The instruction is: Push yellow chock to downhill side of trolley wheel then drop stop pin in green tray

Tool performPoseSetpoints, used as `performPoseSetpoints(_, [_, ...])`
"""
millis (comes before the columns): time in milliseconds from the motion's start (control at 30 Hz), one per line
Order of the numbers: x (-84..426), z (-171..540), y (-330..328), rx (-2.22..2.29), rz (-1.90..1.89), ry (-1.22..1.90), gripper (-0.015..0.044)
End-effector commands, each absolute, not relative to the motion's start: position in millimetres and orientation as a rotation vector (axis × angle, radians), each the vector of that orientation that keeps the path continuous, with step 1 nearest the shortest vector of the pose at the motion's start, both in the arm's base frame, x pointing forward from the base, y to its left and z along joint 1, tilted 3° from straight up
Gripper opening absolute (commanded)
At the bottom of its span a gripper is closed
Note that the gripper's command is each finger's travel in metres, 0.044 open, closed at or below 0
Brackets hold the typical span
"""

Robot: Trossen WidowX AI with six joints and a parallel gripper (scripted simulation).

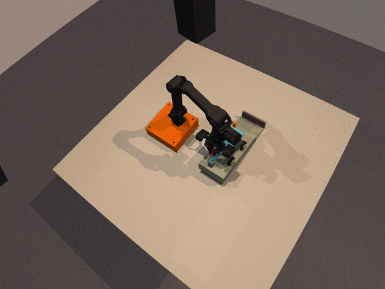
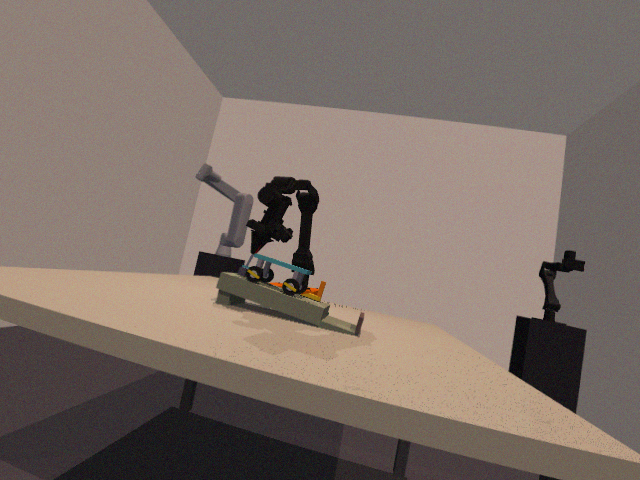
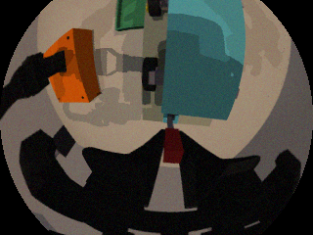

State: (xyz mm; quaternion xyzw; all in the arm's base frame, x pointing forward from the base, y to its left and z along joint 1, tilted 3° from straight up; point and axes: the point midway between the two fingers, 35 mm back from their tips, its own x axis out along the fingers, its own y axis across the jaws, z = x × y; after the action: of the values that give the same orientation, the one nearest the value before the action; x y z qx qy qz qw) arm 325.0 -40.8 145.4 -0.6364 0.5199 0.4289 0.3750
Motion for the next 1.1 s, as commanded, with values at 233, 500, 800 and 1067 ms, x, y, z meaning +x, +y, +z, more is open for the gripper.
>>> performPoseSetpoints(233, [327,154,-42,-1.633,1.084,1.333,0.0000])
performPoseSetpoints(500, [328,158,-45,-1.633,1.083,1.334,0.0000])
performPoseSetpoints(800, [330,161,-62,-1.634,1.082,1.335,0.0000])
performPoseSetpoints(1067, [330,164,-71,-1.635,1.082,1.335,0.0000])
